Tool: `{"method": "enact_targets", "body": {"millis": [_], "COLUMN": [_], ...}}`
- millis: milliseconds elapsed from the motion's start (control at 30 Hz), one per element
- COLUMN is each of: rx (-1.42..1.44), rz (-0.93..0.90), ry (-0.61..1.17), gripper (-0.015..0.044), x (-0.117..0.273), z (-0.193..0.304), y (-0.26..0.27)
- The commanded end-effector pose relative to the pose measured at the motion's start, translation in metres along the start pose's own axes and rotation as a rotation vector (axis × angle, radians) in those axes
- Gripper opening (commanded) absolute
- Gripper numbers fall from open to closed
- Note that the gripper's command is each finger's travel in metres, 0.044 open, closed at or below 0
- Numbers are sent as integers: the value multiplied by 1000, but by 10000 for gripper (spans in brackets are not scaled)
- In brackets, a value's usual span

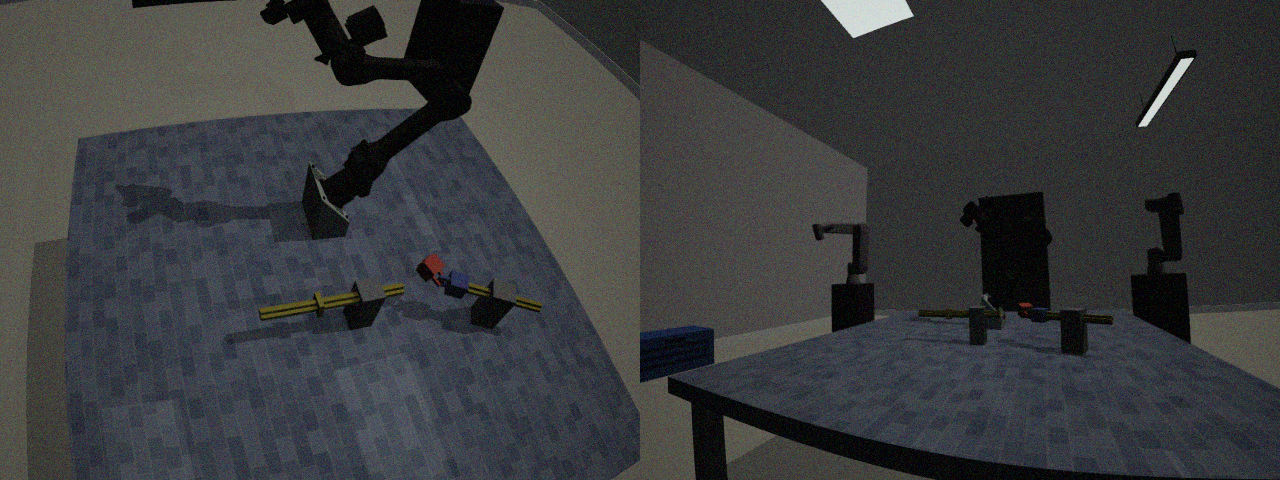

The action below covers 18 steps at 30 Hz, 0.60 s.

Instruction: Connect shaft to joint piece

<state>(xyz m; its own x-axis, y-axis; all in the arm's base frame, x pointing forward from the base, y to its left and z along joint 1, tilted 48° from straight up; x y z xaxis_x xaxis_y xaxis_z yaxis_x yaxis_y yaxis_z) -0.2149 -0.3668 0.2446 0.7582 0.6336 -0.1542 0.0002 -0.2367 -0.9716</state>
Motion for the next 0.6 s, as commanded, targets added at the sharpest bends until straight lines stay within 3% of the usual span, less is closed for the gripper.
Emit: {"method": "enact_targets", "body": {"millis": [0,200,567], "rx": [0,-43,-181], "rz": [0,-39,-293], "ry": [0,-38,-251], "gripper": [426,440,440], "x": [0,7,54], "z": [0,-15,-96], "y": [0,3,24]}}
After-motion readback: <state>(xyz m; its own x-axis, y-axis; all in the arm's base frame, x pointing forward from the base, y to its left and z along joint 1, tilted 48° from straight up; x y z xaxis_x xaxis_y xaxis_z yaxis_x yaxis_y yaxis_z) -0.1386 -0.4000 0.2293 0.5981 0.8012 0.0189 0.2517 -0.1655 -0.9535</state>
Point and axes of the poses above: the point midway between the two fingers, 35 mm back from their tips, its own x axis back along the fingers, its own y axis across the jaws, z = x × y, the point moved 3 cm from there along x, back along the fingers, and after that the axes turned 8 degrees about -x, right-handed, at the moved point
